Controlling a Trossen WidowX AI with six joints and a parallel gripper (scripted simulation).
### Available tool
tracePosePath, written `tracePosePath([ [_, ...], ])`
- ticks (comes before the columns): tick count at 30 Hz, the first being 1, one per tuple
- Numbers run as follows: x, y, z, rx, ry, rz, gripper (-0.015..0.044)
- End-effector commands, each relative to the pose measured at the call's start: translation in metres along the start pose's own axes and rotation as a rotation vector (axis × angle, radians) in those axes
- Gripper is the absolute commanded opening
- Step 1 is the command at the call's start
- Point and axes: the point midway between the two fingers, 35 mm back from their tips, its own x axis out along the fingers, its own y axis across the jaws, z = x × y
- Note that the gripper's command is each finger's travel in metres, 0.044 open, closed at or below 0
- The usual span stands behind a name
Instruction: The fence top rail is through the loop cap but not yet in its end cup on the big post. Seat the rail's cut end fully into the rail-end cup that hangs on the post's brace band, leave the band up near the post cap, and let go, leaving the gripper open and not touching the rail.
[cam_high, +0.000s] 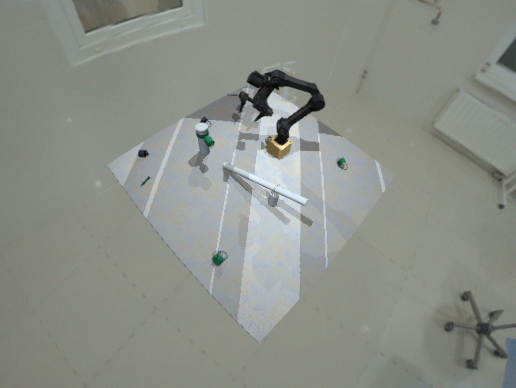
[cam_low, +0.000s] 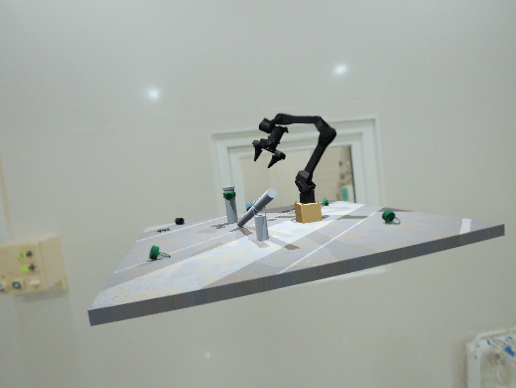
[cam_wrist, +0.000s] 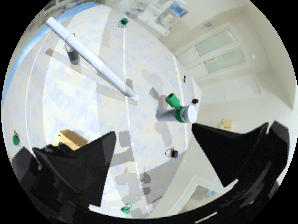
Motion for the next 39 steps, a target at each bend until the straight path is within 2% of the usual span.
tracePosePath([
  [1, 0.054, -0.015, 0.040, 0.414, 0.008, 0.066, 0.0440],
  [20, 0.114, -0.004, 0.112, 0.904, 0.014, 0.102, 0.0440],
  [34, 0.114, -0.005, 0.111, 0.891, 0.014, 0.102, 0.0440],
  [39, 0.123, -0.022, 0.101, 0.650, 0.008, 0.098, 0.0440],
])
